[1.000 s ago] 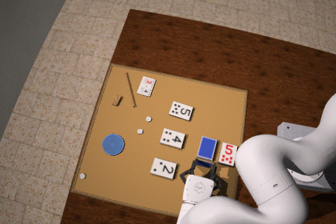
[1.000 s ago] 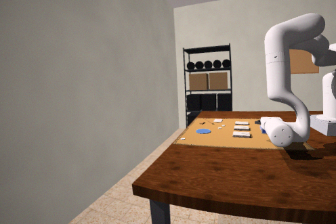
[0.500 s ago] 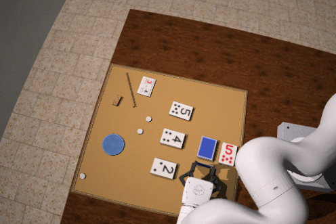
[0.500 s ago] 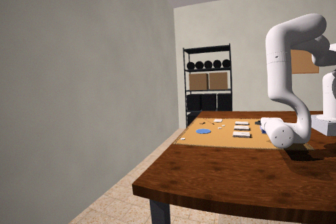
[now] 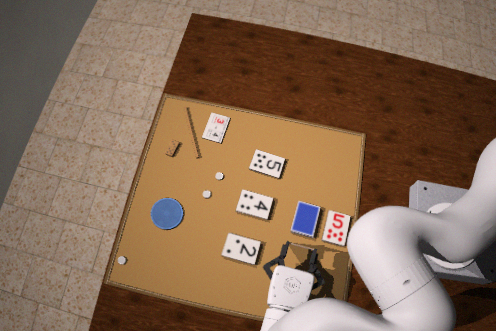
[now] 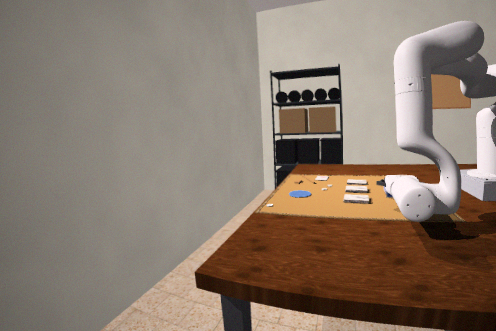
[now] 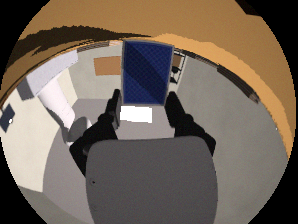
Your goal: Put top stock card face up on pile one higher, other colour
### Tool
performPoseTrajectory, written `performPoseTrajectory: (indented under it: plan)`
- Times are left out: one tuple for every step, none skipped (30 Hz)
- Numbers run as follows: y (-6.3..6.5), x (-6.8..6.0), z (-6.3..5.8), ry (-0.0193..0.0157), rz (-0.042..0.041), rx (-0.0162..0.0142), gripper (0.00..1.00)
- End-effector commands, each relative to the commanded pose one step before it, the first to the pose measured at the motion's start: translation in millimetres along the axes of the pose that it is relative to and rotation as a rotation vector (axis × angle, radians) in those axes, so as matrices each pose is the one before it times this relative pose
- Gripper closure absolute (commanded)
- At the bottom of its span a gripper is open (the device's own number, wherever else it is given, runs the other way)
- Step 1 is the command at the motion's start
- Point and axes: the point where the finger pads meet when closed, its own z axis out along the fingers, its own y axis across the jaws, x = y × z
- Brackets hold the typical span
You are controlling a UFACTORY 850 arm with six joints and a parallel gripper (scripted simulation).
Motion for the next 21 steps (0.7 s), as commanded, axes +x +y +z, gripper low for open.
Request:
performPoseTrajectory:
  plan:
    - [0.42,0.21,-2.26,0.00095,0.00128,-0.00005,0.27]
    - [0.0,0.0,0.0,0.0,0.0,0.0,0.27]
    - [0.0,0.23,-0.63,0.0,0.0,0.0,0.27]
    - [0.0,0.22,-0.62,0.0,0.0,0.0,0.27]
    - [0.0,0.22,-0.6,0.0,0.0,0.0,0.27]
    - [0.0,0.23,-0.57,0.0,0.0,0.0,0.27]
    - [0.0,0.23,-0.55,0.0,0.0,0.0,0.27]
    - [0.0,0.22,-0.54,0.0,0.0,0.0,0.27]
    - [0.0,0.21,-0.52,0.0,0.0,0.0,0.27]
    - [0.0,0.21,-0.51,0.0,0.0,0.0,0.27]
    - [0.0,0.21,-0.47,0.0,0.0,0.0,0.27]
    - [0.0,0.21,-0.45,0.0,0.0,0.0,0.27]
    - [0.0,0.2,-0.43,0.0,0.0,0.0,0.27]
    - [0.0,0.19,-0.41,0.0,0.0,0.0,0.27]
    - [0.0,0.18,-0.39,0.0,0.0,0.0,0.27]
    - [0.0,0.17,-0.37,0.0,0.0,0.0,0.27]
    - [0.0,0.16,-0.35,0.0,0.0,0.0,0.27]
    - [0.0,0.0,0.0,0.0,0.0,0.0,0.27]
    - [0.0,0.0,0.0,0.0,0.0,0.0,0.27]
    - [0.0,0.16,-0.32,0.0,0.0,0.0,0.27]
    - [0.0,0.15,-0.3,0.0,0.0,0.0,0.27]
